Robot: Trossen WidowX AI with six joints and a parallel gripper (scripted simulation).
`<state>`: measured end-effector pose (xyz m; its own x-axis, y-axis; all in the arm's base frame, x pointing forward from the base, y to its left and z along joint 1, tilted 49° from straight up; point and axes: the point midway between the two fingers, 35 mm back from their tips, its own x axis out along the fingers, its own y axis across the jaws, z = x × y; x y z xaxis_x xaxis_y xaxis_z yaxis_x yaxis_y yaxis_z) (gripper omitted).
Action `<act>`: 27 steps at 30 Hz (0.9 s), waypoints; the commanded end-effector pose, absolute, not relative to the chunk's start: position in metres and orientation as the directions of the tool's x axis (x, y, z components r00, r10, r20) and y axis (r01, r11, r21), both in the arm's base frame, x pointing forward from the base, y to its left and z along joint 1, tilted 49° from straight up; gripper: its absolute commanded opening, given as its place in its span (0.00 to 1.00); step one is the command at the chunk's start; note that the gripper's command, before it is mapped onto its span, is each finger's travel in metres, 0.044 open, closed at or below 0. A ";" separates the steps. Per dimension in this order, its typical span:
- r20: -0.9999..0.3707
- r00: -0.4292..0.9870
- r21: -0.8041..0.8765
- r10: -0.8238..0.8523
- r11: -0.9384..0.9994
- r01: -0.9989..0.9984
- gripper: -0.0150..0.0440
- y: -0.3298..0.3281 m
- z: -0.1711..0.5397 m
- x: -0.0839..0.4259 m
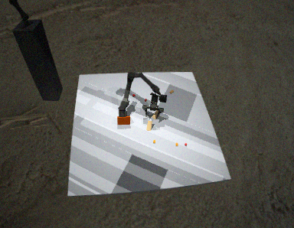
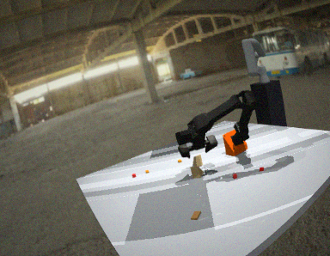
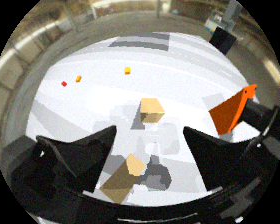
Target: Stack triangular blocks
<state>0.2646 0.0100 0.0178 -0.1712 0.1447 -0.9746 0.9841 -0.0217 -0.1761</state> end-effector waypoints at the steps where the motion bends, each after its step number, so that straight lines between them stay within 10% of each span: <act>1: -0.974 -0.178 -0.184 0.142 -0.025 0.983 1.00 0.011 0.009 0.262; 27: -0.973 -0.179 -0.184 0.142 -0.023 0.983 1.00 0.017 -0.032 0.255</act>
